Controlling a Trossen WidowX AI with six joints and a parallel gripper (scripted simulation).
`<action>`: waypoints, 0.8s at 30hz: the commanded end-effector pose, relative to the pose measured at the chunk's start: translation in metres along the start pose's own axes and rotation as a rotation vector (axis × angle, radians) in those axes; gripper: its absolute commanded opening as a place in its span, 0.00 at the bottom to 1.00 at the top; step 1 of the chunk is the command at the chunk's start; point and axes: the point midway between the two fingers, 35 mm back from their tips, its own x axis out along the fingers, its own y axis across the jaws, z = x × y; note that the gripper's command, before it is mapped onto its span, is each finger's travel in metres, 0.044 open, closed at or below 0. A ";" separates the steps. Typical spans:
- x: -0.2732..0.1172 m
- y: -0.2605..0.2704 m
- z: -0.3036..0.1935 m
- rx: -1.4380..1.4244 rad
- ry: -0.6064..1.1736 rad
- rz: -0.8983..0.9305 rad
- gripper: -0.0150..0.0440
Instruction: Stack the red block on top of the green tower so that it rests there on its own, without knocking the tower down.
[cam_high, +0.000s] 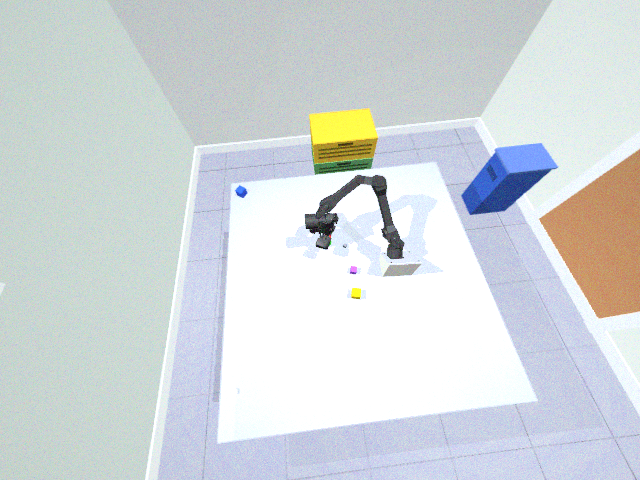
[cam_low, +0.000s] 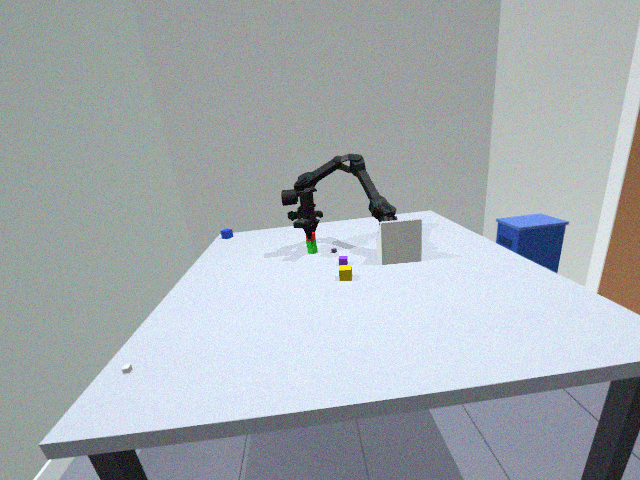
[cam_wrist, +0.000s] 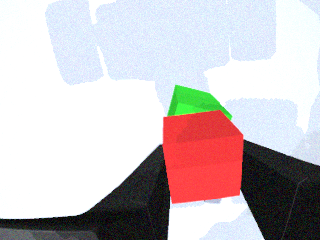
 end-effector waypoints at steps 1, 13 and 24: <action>0.000 0.000 0.000 0.000 0.000 0.000 0.30; 0.000 0.000 0.000 0.000 0.000 0.000 0.83; 0.000 0.000 0.000 0.000 0.000 0.000 1.00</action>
